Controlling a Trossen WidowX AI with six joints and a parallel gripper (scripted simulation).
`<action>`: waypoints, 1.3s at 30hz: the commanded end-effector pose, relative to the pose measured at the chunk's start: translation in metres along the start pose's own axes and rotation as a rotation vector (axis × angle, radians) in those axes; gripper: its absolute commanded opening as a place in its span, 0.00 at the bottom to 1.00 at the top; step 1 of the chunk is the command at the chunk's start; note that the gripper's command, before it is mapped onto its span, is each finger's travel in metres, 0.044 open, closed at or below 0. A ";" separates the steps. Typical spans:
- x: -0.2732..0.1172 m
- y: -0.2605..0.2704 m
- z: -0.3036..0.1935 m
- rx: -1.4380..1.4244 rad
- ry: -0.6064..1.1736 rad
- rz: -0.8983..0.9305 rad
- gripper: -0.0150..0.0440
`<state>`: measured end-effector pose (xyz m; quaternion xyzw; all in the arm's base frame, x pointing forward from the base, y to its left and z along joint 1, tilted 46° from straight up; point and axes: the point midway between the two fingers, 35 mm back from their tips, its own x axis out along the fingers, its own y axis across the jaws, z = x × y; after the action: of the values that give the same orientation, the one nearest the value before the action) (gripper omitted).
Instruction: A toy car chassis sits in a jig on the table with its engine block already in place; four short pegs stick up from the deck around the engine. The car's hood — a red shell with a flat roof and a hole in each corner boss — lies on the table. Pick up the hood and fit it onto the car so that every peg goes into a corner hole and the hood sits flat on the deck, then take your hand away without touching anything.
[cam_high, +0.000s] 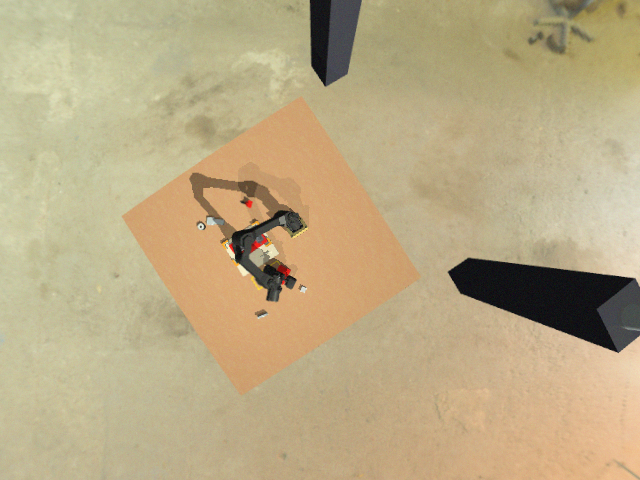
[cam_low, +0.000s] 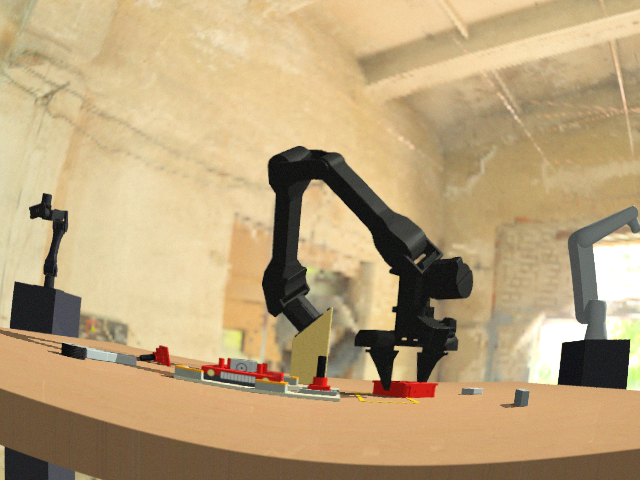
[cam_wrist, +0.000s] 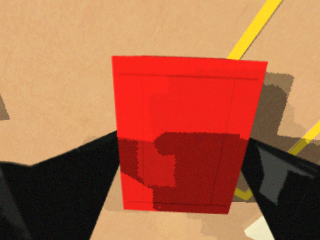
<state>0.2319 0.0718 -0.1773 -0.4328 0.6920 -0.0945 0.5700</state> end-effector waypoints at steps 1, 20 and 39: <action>0.000 0.000 0.000 0.001 0.000 -0.001 0.78; -0.052 0.001 0.000 0.000 -0.001 0.002 0.25; -0.095 -0.001 0.001 -0.005 -0.004 0.003 0.25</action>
<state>0.2297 0.1397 -0.1106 -0.4343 0.6914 -0.0917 0.5700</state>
